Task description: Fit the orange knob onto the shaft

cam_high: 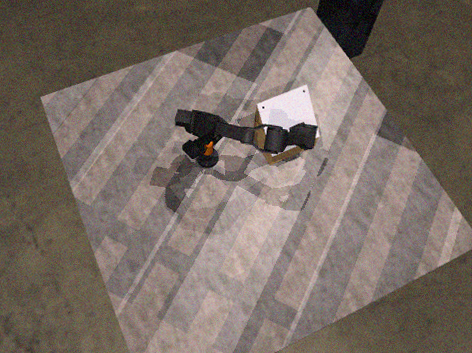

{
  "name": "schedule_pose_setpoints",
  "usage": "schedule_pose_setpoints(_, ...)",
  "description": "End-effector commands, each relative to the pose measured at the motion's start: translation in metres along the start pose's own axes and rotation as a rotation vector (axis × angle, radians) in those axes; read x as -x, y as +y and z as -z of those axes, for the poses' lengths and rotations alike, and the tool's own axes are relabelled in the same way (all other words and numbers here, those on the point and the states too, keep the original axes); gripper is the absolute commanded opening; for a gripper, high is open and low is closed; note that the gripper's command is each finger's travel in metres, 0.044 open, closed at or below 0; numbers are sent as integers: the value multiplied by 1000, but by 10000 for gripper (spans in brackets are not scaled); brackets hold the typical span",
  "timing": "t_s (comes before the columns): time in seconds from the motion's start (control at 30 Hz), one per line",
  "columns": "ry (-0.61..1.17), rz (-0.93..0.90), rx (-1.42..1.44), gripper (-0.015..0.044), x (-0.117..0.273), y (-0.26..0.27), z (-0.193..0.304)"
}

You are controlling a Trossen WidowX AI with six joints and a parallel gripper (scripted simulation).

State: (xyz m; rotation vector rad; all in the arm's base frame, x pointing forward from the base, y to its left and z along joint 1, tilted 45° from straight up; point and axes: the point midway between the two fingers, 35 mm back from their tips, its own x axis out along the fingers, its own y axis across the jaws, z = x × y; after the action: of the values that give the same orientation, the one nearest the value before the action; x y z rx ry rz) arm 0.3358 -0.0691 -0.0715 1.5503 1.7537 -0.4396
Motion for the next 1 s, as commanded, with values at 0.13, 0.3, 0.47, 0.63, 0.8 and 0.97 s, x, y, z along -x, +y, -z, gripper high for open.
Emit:
schedule_pose_setpoints(0.13,-6,-5,-162,0,5,4,-2)
schedule_pose_setpoints(0.3,-6,-5,-203,0,5,6,-3)
schedule_pose_setpoints(0.47,-6,-5,-203,0,5,8,-4)
schedule_pose_setpoints(0.63,-6,-5,-203,0,5,8,-3)
schedule_pose_setpoints(0.8,-6,-5,-203,0,4,7,-3)
schedule_pose_setpoints(0.97,-6,-5,-203,0,3,6,-3)
